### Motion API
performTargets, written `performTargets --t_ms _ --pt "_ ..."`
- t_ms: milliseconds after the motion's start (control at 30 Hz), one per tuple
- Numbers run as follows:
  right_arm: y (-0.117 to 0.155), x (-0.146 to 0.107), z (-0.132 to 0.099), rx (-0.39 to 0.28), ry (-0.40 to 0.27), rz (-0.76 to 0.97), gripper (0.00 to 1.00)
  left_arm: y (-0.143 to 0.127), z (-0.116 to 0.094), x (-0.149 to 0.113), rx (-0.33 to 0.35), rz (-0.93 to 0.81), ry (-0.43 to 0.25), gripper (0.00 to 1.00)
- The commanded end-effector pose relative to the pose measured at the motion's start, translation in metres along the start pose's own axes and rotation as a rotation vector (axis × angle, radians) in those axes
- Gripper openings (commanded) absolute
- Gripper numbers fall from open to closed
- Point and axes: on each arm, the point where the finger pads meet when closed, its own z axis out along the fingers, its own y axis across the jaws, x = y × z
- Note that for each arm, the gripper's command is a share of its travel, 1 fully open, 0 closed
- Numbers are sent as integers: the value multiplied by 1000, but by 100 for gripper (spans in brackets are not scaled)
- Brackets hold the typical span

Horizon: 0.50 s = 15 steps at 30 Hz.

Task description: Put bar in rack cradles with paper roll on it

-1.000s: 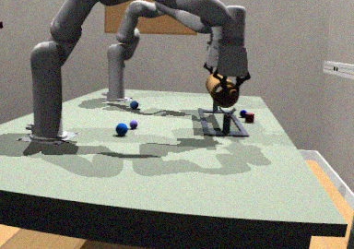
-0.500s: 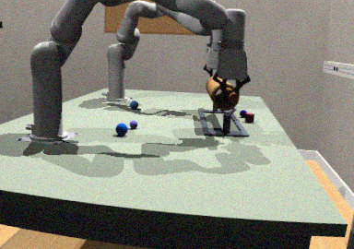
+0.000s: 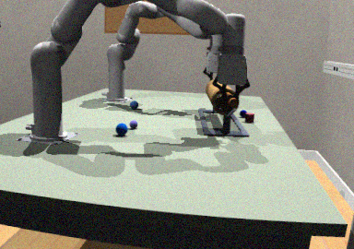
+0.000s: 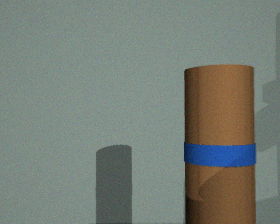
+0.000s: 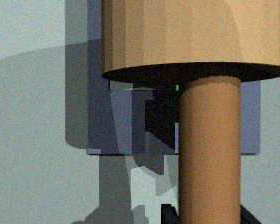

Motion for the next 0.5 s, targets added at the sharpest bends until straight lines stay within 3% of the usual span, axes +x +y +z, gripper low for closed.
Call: performTargets --t_ms 0,467 --pt "1 0 3 -5 1 0 12 1 3 -1 -3 0 -2 12" --pt "1 0 19 -5 1 -1 12 1 19 -1 -3 0 -1 12"
